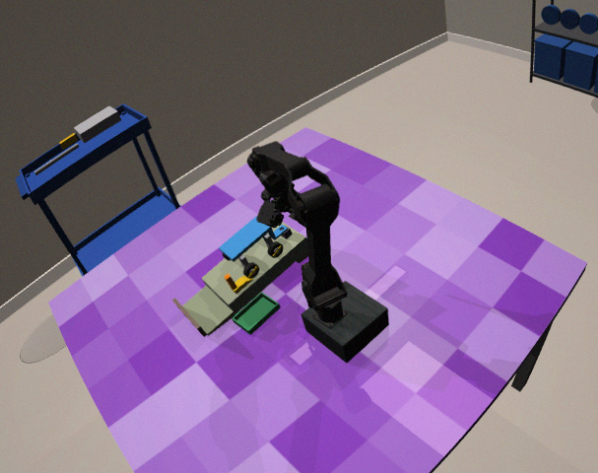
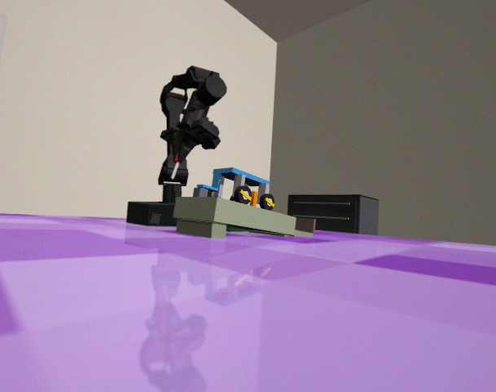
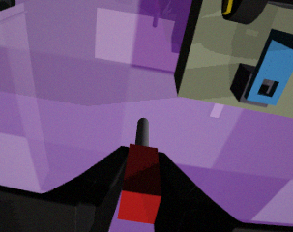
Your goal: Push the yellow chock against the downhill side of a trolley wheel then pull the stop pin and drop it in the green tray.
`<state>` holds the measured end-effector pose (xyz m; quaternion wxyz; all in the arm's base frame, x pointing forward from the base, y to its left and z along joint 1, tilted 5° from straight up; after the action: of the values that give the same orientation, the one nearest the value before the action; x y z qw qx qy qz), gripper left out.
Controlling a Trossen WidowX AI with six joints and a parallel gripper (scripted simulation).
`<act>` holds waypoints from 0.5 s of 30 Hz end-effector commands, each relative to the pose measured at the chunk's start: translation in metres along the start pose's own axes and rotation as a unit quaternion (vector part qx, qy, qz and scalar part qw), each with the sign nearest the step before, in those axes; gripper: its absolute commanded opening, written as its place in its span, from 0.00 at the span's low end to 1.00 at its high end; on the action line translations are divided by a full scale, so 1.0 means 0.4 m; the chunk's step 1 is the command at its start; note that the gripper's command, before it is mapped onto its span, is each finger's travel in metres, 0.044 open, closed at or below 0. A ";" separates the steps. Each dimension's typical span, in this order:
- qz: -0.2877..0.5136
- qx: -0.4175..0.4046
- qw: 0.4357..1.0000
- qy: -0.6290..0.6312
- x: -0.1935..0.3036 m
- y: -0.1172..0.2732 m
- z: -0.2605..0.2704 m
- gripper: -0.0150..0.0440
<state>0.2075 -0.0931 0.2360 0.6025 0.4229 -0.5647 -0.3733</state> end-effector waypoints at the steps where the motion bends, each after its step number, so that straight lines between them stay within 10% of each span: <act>1: -0.002 0.002 1.000 0.001 -0.019 0.003 0.002 0.25; 15: -0.004 0.002 1.000 0.001 -0.136 0.021 -0.027 0.25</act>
<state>0.2125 -0.0491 0.2277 0.5988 0.4313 -0.5631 -0.3719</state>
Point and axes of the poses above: the point midway between the two fingers, 35 mm back from their tips, its own y axis back along the fingers, its own z axis across the jaws, x = y × z, the point moved 9 cm from there along y, back along the fingers, and after that the axes turned 10 degrees about y, right-handed, at the moved point
